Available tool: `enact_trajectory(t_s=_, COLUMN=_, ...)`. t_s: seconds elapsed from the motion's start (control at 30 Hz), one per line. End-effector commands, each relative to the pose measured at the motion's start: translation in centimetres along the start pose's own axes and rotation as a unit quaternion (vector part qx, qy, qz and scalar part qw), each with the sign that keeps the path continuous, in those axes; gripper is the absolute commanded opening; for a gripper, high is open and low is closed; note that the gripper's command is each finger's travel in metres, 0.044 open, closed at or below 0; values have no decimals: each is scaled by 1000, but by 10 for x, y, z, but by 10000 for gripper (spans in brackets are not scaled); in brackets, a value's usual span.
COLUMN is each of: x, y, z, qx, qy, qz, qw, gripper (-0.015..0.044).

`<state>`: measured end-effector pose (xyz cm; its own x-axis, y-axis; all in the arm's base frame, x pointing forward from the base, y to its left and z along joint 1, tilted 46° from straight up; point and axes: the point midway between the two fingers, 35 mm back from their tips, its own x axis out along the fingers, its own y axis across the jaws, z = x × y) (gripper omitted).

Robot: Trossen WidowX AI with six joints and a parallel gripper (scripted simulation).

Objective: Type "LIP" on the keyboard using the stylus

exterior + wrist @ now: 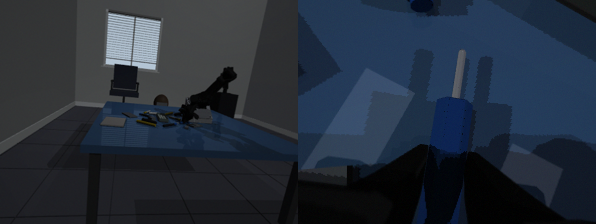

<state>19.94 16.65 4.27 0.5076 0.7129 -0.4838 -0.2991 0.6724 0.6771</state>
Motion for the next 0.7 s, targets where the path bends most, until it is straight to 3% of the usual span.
enact_trajectory(t_s=0.0, x=0, y=0, z=0, qx=0, qy=1, qz=0, qw=1000, gripper=0)
enact_trajectory(t_s=0.67, x=-20, y=-2, z=16, qx=-2, qy=2, qz=-2, qw=1000, gripper=0)
